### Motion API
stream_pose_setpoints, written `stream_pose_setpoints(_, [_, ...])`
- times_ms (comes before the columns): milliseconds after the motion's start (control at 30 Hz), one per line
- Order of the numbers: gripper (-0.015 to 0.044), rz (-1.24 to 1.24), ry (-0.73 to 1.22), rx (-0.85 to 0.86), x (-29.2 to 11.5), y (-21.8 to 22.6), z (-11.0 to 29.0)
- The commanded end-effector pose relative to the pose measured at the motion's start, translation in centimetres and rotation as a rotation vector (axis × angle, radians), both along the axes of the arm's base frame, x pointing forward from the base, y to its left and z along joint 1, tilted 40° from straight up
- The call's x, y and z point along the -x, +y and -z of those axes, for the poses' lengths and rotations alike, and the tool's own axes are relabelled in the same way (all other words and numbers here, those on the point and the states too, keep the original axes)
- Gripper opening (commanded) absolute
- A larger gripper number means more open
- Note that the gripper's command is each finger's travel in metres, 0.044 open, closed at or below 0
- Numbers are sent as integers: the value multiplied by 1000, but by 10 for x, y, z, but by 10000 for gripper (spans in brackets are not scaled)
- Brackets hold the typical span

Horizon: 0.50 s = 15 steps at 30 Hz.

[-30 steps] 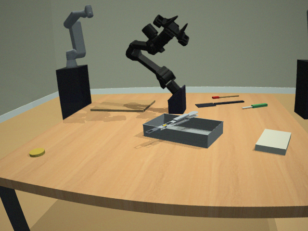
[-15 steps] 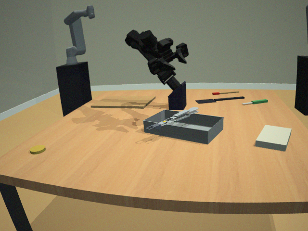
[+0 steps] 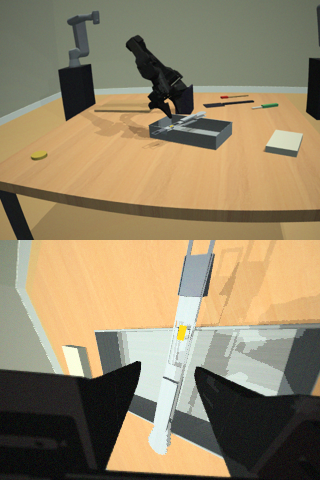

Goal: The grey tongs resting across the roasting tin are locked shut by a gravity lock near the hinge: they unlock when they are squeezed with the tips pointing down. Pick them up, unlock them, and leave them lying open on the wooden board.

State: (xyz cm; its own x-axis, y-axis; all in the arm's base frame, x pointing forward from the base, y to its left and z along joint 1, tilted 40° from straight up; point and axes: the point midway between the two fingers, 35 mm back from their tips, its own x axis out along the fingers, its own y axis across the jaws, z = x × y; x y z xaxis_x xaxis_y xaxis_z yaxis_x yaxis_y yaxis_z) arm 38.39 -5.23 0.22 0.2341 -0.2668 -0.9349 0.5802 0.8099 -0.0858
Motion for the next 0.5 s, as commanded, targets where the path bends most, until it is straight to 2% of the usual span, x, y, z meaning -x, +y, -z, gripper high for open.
stream_pose_setpoints(0, [260,44,6,4,0,-2,0])
stream_pose_setpoints(467, [260,44,6,4,4,-12,-5])
